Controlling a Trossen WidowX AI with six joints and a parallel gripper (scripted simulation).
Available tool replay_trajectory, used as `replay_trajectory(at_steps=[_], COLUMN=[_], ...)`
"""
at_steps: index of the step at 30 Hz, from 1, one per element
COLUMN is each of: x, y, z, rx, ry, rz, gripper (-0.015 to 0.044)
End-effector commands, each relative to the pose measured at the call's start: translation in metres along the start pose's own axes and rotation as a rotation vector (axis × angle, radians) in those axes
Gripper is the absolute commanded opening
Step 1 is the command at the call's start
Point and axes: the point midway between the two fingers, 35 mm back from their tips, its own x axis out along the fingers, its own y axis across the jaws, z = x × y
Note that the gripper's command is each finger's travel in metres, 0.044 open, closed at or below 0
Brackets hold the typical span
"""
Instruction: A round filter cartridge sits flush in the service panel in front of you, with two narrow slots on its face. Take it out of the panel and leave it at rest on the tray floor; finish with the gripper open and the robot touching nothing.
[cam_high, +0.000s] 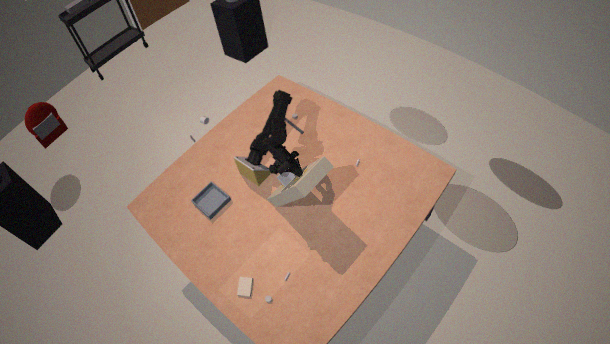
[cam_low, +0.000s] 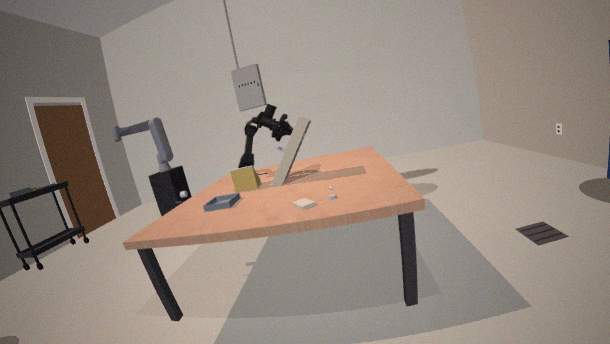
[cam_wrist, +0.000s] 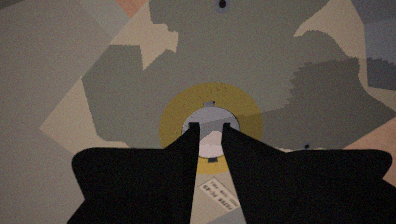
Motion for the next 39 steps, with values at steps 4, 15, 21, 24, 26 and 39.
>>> replay_trajectory(at_steps=[4,15,21,24,26,39], x=[0.0006,0.0052,0.0057,0.0059,0.006,0.0066], y=[0.0004,-0.0001,-0.0001,-0.0001,-0.0001,-0.0001], z=[0.0001,0.0003,0.0003,0.0003,0.0003,0.0003], rx=[-0.008,-0.341,-0.549,-0.654,-0.723,-1.177], ry=[-0.003,-0.011,-0.011,-0.011,-0.011,-0.011], rz=[0.002,0.001,0.0,-0.001,-0.001,-0.004], gripper=[0.0,0.0,0.0,0.0,0.0,0.0])
